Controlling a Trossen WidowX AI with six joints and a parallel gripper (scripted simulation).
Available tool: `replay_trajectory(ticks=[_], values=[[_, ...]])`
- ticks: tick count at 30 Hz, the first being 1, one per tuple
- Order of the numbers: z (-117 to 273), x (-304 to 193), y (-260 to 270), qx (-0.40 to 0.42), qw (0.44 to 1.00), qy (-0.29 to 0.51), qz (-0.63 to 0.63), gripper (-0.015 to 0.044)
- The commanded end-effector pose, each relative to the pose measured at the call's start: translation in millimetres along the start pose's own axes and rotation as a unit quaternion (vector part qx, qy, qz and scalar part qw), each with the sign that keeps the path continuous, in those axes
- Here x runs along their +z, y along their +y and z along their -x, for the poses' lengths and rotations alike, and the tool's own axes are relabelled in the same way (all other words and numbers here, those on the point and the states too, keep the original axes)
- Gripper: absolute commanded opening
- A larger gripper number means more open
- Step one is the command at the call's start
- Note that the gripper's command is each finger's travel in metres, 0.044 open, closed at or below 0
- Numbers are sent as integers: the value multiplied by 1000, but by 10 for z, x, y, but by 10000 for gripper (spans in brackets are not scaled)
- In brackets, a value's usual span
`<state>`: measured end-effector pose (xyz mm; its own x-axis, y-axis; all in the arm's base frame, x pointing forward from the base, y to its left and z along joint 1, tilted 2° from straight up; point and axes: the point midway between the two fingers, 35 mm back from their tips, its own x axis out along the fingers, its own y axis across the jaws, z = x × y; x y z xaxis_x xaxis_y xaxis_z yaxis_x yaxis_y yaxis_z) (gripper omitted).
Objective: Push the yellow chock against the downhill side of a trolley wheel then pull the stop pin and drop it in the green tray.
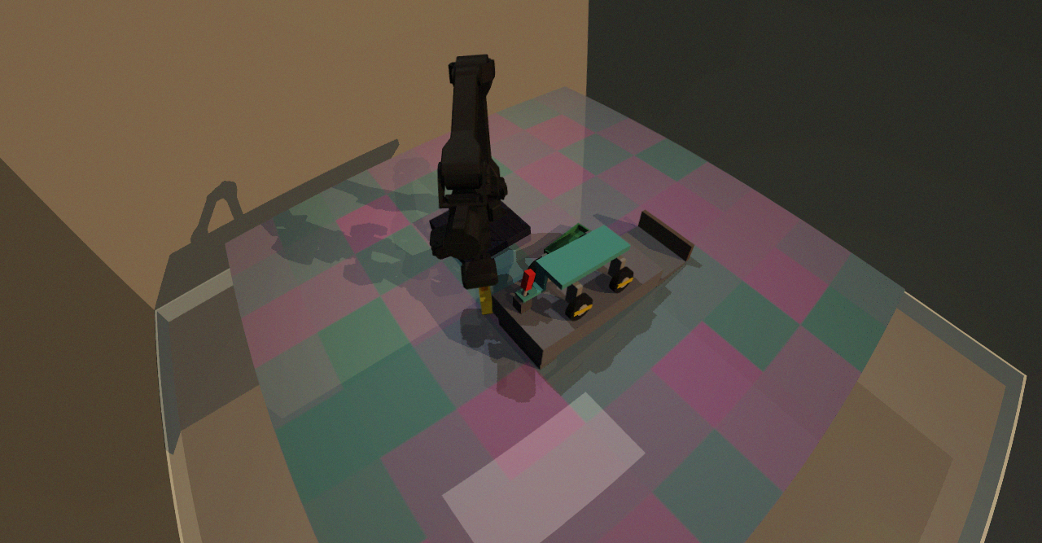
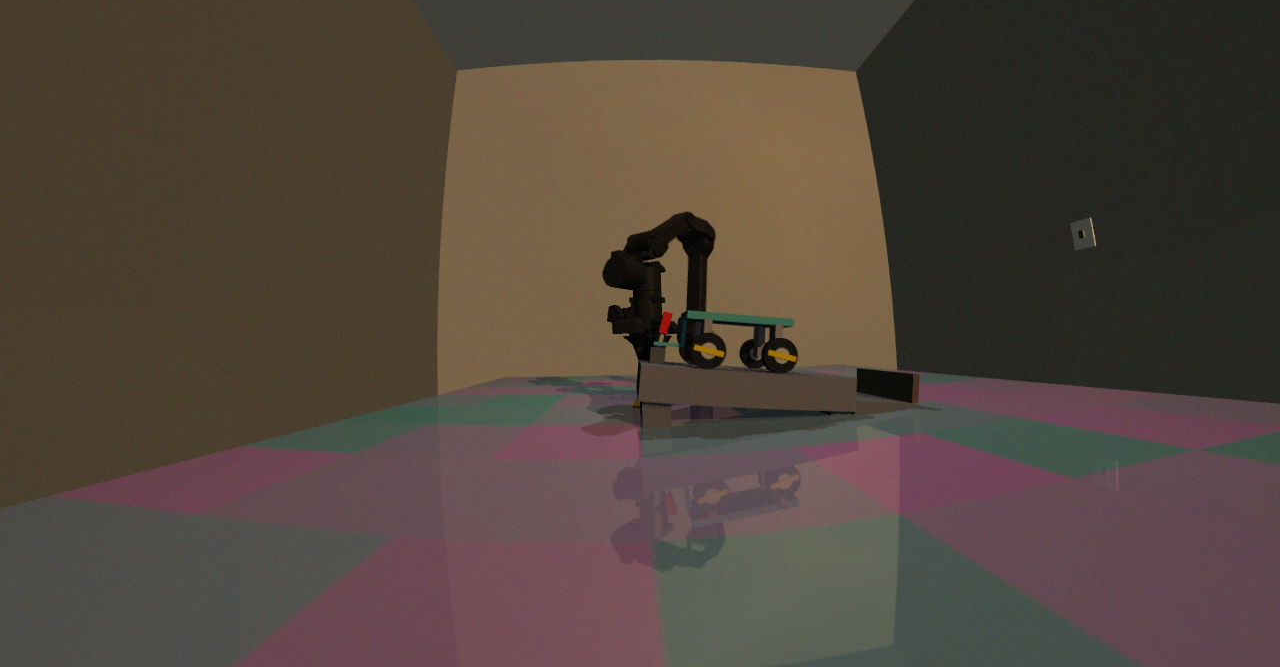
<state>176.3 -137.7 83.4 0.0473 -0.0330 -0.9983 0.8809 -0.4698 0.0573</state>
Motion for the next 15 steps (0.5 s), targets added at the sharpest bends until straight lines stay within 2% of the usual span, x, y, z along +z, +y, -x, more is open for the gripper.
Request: replay_trajectory(ticks=[1, 15], values=[[-71, -9, -7, -1, 1000, 2, -2, 190], [-221, -9, -7, -1, 1000, 2, -2, 190]])
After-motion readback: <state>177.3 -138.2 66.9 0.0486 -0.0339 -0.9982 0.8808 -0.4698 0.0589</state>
